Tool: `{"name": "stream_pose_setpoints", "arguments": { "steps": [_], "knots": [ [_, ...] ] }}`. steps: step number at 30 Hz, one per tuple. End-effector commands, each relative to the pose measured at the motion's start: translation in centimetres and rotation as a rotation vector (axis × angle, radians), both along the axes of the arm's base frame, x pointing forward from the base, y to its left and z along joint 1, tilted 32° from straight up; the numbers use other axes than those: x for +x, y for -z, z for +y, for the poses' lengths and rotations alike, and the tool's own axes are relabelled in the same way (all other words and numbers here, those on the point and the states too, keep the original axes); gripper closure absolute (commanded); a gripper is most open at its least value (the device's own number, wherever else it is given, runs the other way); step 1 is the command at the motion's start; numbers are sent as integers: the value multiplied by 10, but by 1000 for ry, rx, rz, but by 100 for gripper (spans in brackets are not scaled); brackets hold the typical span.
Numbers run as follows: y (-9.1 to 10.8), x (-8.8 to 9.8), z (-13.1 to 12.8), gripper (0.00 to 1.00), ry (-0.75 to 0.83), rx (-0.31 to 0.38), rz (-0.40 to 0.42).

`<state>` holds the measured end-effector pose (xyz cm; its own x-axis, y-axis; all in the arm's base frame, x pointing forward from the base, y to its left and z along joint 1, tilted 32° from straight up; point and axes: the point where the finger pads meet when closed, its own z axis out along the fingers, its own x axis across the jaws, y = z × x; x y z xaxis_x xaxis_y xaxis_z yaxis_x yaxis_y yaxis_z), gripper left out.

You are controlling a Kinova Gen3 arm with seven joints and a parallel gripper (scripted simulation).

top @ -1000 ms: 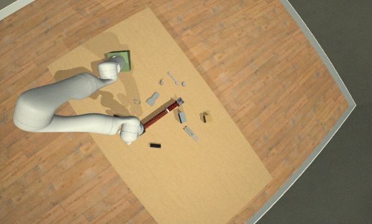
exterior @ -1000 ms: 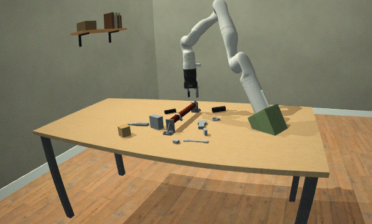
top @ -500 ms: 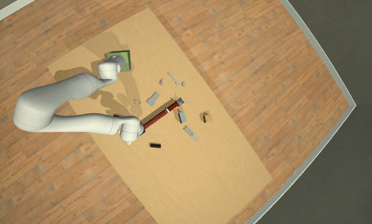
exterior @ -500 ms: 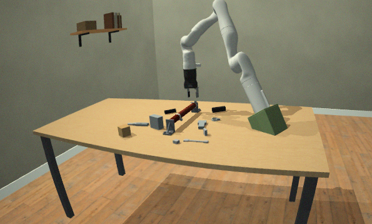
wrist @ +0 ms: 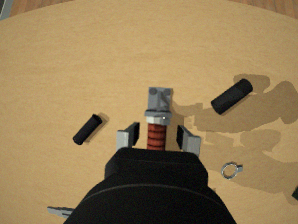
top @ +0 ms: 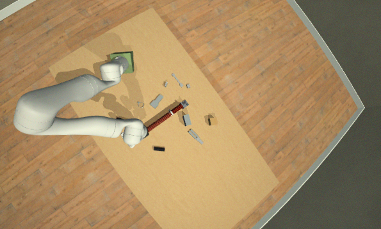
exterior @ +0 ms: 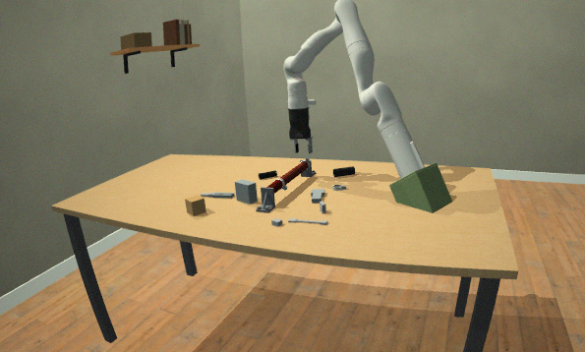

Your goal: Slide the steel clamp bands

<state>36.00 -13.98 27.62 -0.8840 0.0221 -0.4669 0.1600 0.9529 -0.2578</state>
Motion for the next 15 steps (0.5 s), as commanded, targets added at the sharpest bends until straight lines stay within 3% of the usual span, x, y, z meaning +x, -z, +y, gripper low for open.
{"name": "stream_pose_setpoints", "arguments": {
  "steps": [1,8,15],
  "knots": [
    [-2,-1,-5,0,0,-11,3],
    [-1,-1,-5,0,-1,-12,4],
    [13,7,-12,0,-2,-12,8]
  ]
}}
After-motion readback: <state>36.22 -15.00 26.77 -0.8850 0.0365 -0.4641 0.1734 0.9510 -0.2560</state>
